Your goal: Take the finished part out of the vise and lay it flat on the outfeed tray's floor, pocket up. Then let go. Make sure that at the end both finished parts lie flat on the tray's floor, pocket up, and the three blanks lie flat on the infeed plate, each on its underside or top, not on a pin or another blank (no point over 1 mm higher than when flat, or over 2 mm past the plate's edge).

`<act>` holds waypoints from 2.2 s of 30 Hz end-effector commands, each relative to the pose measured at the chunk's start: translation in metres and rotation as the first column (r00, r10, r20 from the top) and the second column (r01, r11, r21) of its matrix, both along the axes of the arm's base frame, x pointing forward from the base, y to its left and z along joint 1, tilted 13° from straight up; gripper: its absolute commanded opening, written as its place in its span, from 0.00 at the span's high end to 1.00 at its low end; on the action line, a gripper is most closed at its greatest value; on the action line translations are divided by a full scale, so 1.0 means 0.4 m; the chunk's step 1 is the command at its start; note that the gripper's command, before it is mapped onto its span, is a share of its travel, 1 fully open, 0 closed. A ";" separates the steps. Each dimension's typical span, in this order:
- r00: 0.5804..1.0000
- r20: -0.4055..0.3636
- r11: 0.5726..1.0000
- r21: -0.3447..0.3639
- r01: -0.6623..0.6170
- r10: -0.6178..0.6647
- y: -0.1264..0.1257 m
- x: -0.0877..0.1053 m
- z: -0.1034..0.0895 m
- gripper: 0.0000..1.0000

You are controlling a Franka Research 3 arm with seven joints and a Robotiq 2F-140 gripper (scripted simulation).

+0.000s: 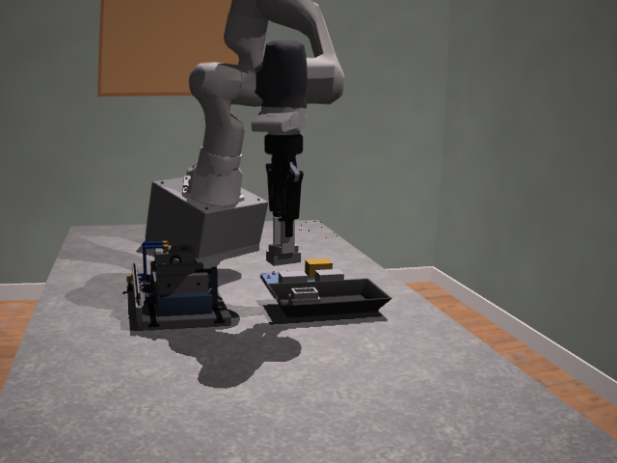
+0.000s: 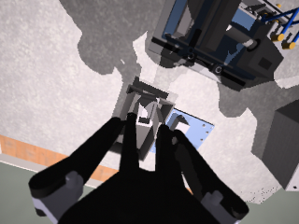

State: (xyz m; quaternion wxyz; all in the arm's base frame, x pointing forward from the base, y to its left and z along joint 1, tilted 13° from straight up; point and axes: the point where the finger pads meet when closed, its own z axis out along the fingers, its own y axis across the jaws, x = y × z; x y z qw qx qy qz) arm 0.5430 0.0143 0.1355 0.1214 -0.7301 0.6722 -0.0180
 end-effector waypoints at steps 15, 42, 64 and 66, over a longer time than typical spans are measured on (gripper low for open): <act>0.985 -0.017 0.985 -0.009 0.172 -0.173 0.316 0.005 0.054 1.00; 0.984 -0.013 0.984 -0.006 0.176 -0.176 0.394 -0.008 0.066 1.00; 0.984 -0.013 0.984 -0.006 0.176 -0.176 0.394 -0.008 0.065 1.00; 0.984 -0.013 0.984 -0.005 0.176 -0.176 0.394 -0.008 0.064 1.00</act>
